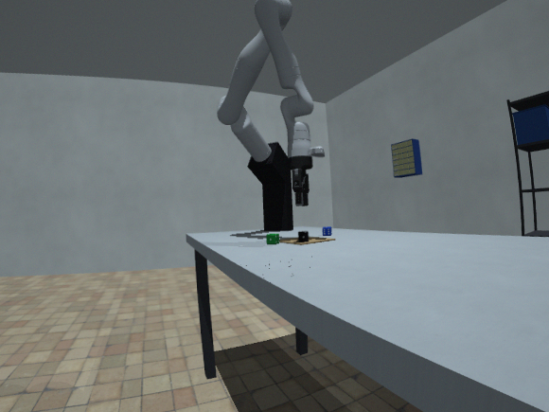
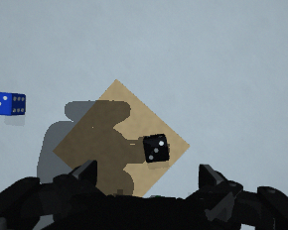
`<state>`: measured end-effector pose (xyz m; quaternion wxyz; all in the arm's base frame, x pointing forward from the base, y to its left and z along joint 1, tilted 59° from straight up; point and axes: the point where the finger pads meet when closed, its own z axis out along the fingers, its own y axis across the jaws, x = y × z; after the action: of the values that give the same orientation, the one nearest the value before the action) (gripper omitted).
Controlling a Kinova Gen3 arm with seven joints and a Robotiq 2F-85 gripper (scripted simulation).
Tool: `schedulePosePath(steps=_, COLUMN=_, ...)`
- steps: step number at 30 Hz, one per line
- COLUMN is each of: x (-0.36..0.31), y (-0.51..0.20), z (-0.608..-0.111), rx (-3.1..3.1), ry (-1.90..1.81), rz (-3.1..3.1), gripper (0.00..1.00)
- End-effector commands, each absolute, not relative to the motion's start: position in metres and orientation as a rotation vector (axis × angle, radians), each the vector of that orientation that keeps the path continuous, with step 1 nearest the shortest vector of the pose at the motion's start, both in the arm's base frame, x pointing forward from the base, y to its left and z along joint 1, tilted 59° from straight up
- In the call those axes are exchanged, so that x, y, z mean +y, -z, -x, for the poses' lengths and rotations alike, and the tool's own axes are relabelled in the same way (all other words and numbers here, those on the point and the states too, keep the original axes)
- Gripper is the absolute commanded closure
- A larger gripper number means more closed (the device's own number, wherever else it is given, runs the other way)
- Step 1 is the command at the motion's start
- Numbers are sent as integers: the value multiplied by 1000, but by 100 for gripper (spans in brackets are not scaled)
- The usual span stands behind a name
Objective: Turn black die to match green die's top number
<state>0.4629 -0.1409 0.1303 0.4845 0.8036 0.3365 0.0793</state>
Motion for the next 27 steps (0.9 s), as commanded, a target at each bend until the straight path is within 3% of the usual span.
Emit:
schedulePosePath(steps=1, x=-142, y=-132, z=-465, rx=864, ry=-168, rz=-1933, gripper=0)
schedulePosePath(steps=20, x=-146, y=-135, z=-469, rx=998, ry=-83, rz=-1863, gripper=0)
schedulePosePath(steps=21, x=-146, y=-135, z=-469, rx=998, ry=-83, rz=-1863, gripper=54)
schedulePosePath(steps=27, x=-146, y=-135, z=-469, rx=998, ry=-83, rz=-1863, gripper=54)
